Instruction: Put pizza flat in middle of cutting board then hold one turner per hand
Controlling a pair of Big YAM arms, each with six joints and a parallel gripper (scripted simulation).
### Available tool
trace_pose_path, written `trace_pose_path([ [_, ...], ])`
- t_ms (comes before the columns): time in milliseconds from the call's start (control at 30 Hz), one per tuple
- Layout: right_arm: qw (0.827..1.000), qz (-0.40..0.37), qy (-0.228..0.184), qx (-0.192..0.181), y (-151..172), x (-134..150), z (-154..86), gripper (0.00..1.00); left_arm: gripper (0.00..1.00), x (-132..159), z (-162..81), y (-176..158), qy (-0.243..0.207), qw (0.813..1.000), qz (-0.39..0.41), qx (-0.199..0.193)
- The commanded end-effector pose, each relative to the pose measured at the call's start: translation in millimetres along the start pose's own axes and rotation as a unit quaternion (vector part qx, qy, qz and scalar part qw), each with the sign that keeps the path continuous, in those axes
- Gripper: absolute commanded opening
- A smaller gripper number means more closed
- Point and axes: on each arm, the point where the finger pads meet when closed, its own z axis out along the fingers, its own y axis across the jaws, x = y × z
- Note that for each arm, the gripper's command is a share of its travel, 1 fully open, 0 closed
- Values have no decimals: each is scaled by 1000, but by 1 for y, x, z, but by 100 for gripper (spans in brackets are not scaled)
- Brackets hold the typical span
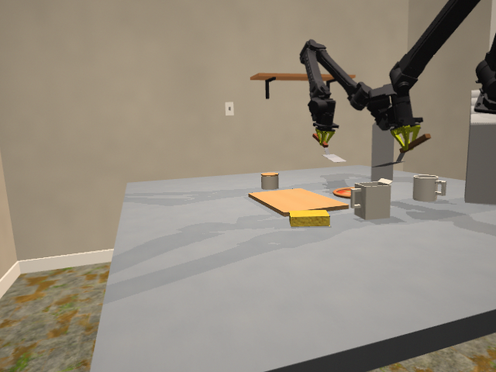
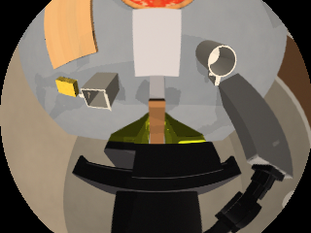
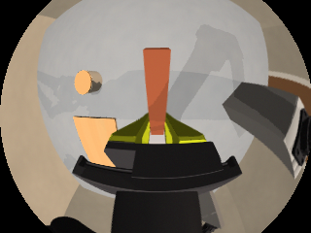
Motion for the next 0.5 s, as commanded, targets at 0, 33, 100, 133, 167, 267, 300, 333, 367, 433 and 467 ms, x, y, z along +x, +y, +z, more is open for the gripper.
trace_pose_path([
  [0,1000,-11,-4,7,-3,2,12,6,6,-2,13,-3,3,1000,12,6],
  [33,1000,-12,-5,8,-4,3,14,6,6,-2,16,-4,4,1000,13,7],
  [100,1000,-13,-4,8,-4,4,18,6,6,-3,20,-4,4,1000,13,7],
  [133,1000,-13,-4,7,-3,5,19,6,6,-4,21,-4,3,1000,13,6],
  [167,1000,-4,-1,4,-2,5,16,6,6,-3,20,-3,3,1000,2,6],
  [267,1000,-7,-2,2,3,5,21,6,6,-6,19,3,-3,1000,7,-2],
  [300,1000,-8,-3,2,2,6,24,6,6,-6,25,-2,1,1000,11,3],
  [333,1000,-11,-4,6,-3,7,27,6,6,-8,26,5,0,1000,5,0],
  [367,1000,-12,-4,7,-4,7,29,6,6,-7,29,0,1,1000,10,3],
  [433,1000,-14,-5,9,-6,8,34,6,6,-7,34,-6,4,1000,15,7],
  [467,1000,-14,-4,9,-6,9,36,6,6,-8,36,-6,4,1000,15,7],
])
